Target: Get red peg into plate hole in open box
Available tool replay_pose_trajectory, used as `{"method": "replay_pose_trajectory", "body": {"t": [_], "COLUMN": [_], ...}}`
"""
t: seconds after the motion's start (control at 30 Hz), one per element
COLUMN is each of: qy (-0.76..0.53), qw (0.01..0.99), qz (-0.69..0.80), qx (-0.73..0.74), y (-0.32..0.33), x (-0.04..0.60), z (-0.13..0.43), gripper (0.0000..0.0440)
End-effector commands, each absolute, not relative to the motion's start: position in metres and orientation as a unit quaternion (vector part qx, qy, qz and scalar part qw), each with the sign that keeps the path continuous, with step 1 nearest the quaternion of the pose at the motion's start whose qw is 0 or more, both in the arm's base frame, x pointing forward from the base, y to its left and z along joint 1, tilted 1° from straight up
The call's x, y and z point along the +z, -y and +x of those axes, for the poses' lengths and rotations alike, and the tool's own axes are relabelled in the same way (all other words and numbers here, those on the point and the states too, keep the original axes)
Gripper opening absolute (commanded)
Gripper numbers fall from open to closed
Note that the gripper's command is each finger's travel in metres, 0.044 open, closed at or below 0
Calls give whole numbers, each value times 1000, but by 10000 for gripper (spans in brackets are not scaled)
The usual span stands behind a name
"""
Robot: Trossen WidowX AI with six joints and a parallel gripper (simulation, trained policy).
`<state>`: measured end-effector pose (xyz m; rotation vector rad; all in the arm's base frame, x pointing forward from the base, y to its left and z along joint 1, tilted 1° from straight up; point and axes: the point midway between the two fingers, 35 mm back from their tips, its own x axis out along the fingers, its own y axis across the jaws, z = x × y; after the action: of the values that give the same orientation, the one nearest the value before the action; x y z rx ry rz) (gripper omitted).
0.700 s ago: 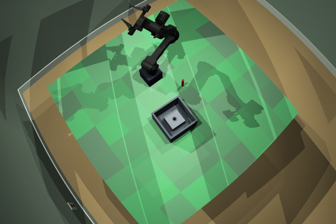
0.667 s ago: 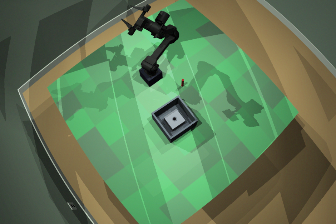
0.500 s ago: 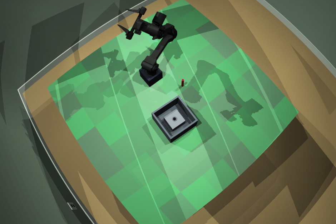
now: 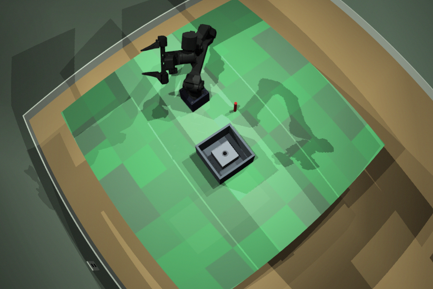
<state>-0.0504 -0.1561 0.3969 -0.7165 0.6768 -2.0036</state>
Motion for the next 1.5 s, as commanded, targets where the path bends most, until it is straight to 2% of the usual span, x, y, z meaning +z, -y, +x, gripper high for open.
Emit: {"method": "replay_pose_trajectory", "body": {"t": [0.0,0.33,0.67,1.07,1.47], "qy": [-283,-317,-364,-439,-520], "qw": [479,612,714,784,784], "qz": [-283,-250,-192,-94,6], "qx": [-781,-681,-566,-429,-340], "y": [174,211,210,159,79], "x": [386,341,290,230,185], "z": [-31,44,117,188,219], "gripper": [440,437,433,440,440]}}
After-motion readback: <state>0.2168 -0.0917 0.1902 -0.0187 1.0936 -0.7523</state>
